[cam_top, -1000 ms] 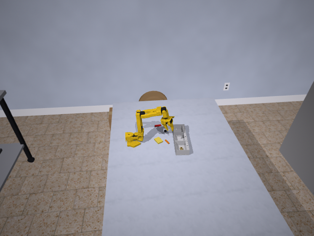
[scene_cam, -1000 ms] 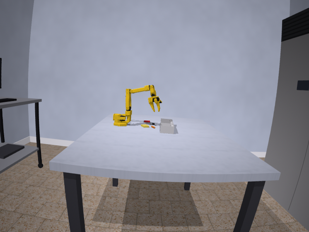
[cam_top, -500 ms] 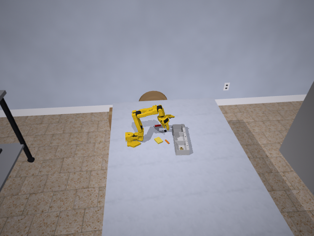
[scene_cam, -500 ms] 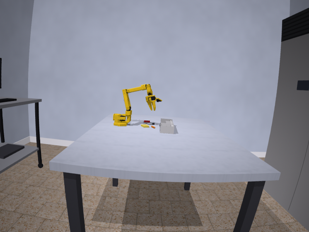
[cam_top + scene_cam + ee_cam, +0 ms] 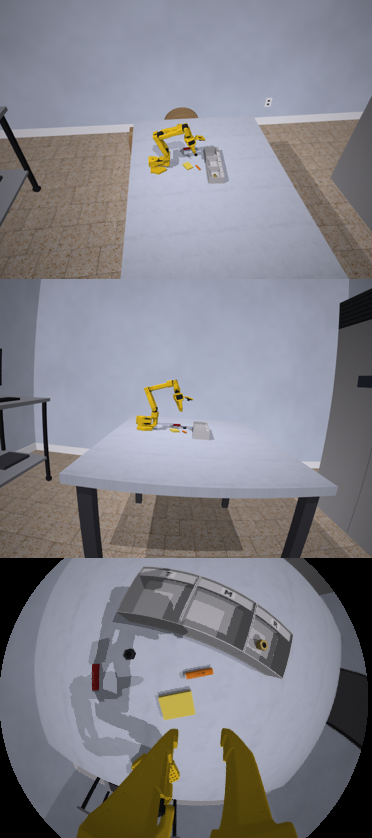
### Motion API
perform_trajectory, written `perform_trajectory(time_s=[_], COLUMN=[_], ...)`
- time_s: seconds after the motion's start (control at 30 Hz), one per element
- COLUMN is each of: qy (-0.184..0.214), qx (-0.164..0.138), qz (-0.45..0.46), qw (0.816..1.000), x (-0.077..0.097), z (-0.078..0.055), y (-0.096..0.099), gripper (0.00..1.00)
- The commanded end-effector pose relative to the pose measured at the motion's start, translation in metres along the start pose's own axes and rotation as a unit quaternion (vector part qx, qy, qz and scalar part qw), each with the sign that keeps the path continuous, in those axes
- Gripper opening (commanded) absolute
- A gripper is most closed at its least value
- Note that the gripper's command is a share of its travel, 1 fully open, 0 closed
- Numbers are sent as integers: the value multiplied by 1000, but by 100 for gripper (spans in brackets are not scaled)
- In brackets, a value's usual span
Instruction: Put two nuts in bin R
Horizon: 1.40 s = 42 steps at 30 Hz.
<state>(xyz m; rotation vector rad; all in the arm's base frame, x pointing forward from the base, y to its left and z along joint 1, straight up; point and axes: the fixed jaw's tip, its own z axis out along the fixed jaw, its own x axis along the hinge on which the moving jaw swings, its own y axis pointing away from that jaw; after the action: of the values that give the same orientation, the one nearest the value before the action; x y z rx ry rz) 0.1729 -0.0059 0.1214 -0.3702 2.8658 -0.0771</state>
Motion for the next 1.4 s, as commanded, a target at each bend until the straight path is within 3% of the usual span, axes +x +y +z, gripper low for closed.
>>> perform_trajectory(time_s=[0.0,0.47,1.37], qy=[-22,-21,-21], qx=[5,0,-1], qz=[23,104,120], qw=[999,994,993], x=[-1,5,6], z=[-7,-8,-8], y=[2,8,9], gripper=[17,17,17])
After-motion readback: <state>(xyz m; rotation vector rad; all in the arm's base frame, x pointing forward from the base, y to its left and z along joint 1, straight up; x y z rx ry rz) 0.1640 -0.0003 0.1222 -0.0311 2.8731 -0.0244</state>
